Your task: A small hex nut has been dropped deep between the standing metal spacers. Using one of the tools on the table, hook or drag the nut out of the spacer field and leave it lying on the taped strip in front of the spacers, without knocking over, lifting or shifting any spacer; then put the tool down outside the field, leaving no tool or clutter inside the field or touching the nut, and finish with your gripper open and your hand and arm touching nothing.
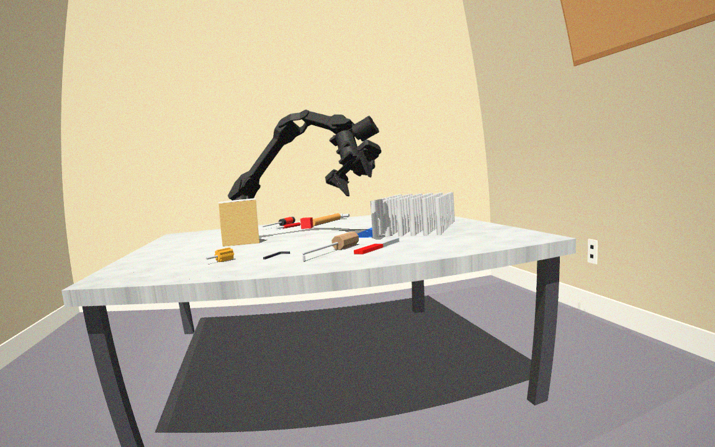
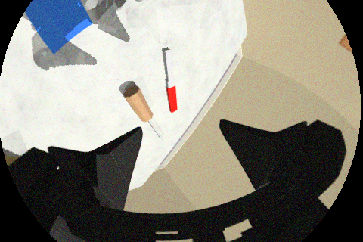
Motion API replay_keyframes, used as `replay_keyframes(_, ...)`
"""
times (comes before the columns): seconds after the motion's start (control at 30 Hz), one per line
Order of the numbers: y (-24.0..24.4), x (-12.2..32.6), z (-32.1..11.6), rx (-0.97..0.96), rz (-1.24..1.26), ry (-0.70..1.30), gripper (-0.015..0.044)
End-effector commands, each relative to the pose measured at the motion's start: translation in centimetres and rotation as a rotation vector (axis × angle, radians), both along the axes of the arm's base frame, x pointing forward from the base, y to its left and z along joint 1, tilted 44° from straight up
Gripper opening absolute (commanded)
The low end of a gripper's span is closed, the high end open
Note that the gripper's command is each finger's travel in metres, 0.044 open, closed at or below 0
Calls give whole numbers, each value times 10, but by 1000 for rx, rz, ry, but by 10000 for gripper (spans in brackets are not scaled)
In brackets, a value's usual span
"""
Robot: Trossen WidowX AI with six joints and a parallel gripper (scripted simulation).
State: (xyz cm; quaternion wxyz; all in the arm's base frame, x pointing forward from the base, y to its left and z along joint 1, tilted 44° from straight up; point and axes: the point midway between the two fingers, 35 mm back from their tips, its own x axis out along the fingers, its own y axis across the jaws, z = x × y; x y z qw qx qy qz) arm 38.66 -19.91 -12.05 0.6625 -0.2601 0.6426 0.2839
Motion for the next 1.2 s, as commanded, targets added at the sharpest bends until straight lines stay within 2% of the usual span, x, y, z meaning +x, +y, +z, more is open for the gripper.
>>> replay_keyframes(0.0,-22,-29,-25,60,204,165,440)
replay_keyframes(0.1,-32,-48,-37,126,340,256,440)
replay_keyframes(0.37,-30,-49,-40,131,350,262,440)
replay_keyframes(0.53,13,-51,-76,134,350,261,440)
replay_keyframes(1.03,14,-47,-79,134,350,261,440)
replay_keyframes(1.17,14,-47,-79,134,350,261,335)
